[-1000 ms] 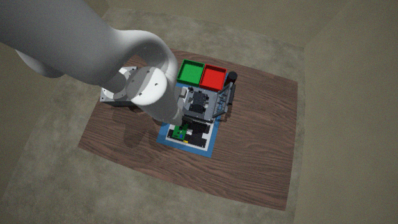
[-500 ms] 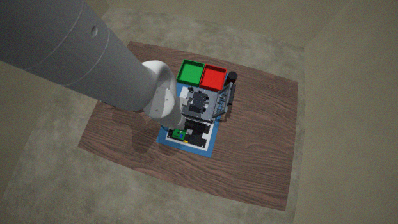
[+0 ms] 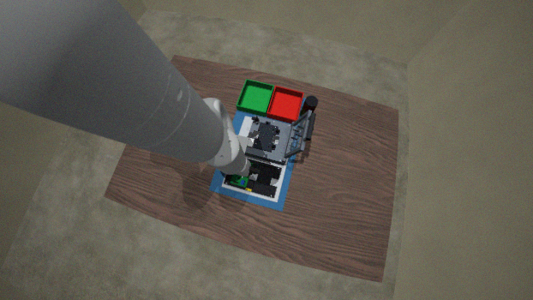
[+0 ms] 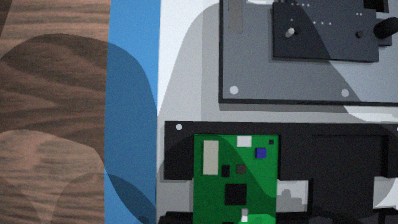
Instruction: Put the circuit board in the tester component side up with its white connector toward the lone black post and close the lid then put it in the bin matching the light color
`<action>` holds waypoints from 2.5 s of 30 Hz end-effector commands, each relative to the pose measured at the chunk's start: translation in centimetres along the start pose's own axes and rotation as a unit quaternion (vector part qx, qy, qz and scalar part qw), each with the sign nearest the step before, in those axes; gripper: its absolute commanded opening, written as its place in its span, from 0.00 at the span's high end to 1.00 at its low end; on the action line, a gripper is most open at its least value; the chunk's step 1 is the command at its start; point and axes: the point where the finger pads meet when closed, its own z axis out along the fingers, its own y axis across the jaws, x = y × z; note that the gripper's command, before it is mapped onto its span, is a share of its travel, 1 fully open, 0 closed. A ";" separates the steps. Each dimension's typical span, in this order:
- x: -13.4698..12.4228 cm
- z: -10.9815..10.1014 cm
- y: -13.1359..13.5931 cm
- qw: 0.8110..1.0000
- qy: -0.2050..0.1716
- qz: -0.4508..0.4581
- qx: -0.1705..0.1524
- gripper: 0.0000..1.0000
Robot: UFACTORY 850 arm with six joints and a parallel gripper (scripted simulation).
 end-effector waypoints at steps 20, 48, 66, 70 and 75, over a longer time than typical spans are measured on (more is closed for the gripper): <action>-0.2 3.8 0.2 1.000 -0.016 0.001 -0.012 0.00; -0.2 4.2 0.2 1.000 -0.016 0.001 -0.012 0.00; -0.3 6.6 0.3 1.000 -0.016 0.001 -0.012 0.00; -0.4 7.7 0.3 1.000 -0.016 0.001 -0.012 0.00; -0.5 8.3 0.3 1.000 -0.016 0.001 -0.012 0.00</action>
